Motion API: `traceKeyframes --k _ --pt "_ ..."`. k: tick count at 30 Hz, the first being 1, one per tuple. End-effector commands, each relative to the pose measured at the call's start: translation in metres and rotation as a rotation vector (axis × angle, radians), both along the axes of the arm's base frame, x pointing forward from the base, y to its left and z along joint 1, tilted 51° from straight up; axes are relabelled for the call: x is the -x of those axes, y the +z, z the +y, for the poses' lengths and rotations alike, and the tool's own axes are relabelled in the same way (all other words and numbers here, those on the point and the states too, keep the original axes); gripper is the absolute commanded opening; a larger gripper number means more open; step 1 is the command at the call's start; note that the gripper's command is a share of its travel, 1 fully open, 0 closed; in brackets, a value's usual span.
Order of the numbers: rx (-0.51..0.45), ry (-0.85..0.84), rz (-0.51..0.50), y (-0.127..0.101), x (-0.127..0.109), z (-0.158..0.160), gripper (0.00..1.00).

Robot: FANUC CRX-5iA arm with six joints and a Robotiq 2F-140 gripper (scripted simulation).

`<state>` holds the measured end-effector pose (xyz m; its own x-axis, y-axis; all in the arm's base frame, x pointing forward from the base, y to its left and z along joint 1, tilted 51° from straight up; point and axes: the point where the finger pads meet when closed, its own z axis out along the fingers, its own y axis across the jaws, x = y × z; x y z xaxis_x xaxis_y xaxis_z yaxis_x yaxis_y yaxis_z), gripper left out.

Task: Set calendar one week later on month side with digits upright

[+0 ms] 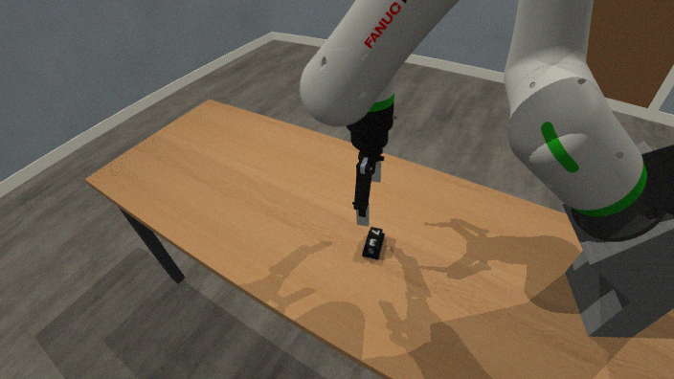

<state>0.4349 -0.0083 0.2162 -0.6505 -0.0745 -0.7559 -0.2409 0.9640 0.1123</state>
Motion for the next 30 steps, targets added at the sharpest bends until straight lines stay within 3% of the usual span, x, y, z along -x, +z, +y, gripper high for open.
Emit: traceKeyframes --k 1,19,23,25,27,30 --pt "-0.021 -0.019 -0.012 -0.0142 0.0107 -0.0018 1.00" --pt "-0.035 -0.030 -0.007 -0.0144 0.0104 -0.0017 1.00" --pt "-0.151 -0.132 0.034 -0.0164 0.0079 -0.0011 1.00" --pt "-0.151 -0.132 0.034 -0.0164 0.0079 -0.0011 1.00" --pt "-0.261 -0.228 0.073 -0.0182 0.0054 -0.0005 1.00" --pt "-0.327 -0.286 0.096 -0.0194 0.0040 -0.0002 1.00"
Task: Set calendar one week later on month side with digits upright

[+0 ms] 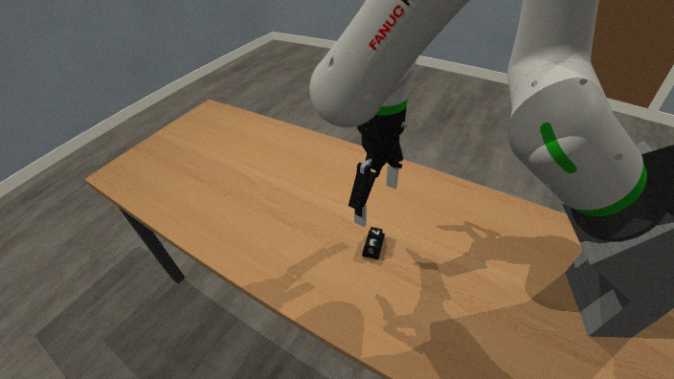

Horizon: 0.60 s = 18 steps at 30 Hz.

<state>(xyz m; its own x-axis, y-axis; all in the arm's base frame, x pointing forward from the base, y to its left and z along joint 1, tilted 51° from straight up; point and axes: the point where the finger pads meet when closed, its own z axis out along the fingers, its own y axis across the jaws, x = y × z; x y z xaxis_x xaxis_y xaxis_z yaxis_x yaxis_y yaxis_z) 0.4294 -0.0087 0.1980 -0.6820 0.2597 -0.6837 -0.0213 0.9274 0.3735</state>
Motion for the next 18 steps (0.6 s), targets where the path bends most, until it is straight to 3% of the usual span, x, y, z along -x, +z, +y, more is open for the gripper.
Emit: traceKeyframes --k 1,9,12,14,18 --pt "-0.118 -0.119 0.048 -0.002 -0.003 0.001 1.00" --pt "-0.363 -0.328 0.136 -0.006 -0.008 0.001 1.00" --pt "-0.372 -0.336 0.139 -0.007 -0.008 0.001 1.00" --pt "-0.488 -0.435 0.180 -0.009 -0.011 0.002 1.00" --pt "-0.590 -0.523 0.217 -0.011 -0.013 0.002 1.00"
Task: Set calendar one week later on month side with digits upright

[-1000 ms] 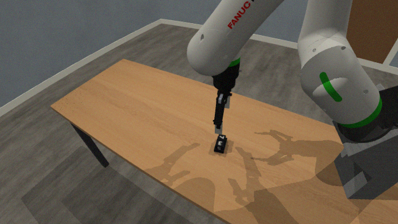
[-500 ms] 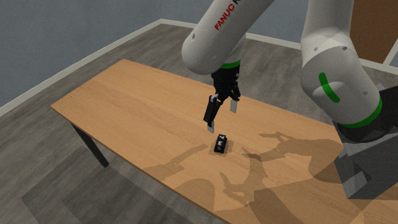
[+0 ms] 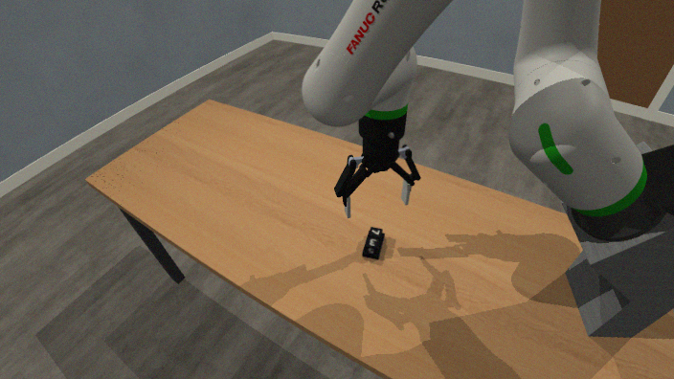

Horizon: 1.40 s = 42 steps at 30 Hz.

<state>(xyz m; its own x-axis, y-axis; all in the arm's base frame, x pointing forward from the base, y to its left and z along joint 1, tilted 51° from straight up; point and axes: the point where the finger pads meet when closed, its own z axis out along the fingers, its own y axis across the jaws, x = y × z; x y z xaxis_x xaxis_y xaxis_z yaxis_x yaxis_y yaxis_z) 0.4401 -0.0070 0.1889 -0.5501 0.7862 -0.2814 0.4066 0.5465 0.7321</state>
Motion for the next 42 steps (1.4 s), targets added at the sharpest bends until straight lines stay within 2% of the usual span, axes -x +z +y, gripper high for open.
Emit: traceKeyframes --k 1,2,9,12,14,17,18,42 --pt "-0.081 -0.112 0.044 -0.0016 -0.0023 0.0004 1.00" --pt "-0.133 -0.156 0.064 -0.0025 -0.0034 0.0006 1.00" --pt "-0.334 -0.328 0.138 -0.0064 -0.0076 0.0010 1.00" --pt "-0.334 -0.329 0.138 -0.0064 -0.0077 0.0010 1.00" --pt "-0.375 -0.364 0.154 -0.0072 -0.0085 0.0010 1.00" --pt "-0.388 -0.375 0.159 -0.0074 -0.0088 0.0011 1.00" --pt "-0.388 -0.375 0.159 -0.0074 -0.0088 0.0011 0.29" --pt "-0.388 -0.375 0.159 -0.0074 -0.0088 0.0011 0.29"
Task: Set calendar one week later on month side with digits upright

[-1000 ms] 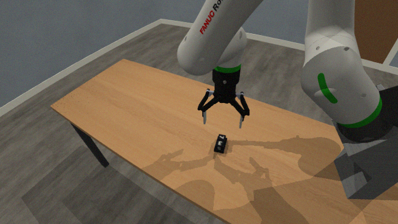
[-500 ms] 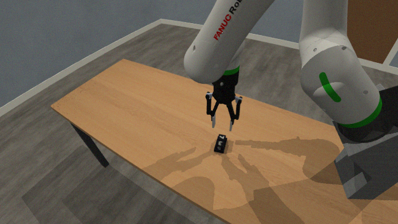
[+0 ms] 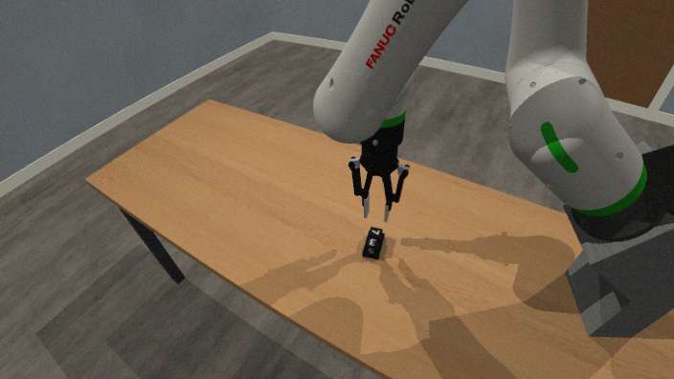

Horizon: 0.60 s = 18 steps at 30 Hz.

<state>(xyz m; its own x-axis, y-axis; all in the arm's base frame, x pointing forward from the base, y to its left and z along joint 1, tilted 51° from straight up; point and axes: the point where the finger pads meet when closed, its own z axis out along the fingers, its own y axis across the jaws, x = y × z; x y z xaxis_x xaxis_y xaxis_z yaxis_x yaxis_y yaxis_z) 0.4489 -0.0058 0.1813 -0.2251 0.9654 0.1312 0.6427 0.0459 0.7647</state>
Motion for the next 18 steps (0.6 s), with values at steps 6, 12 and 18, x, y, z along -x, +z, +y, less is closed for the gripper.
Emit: traceKeyframes --k 6,12,18 --pt "0.000 0.000 0.000 0.0001 0.0000 -0.0001 0.29" --pt "0.000 0.000 0.000 0.0001 -0.0001 -0.0001 0.29" --pt "0.000 0.000 0.000 -0.0009 -0.0012 0.0004 0.29"
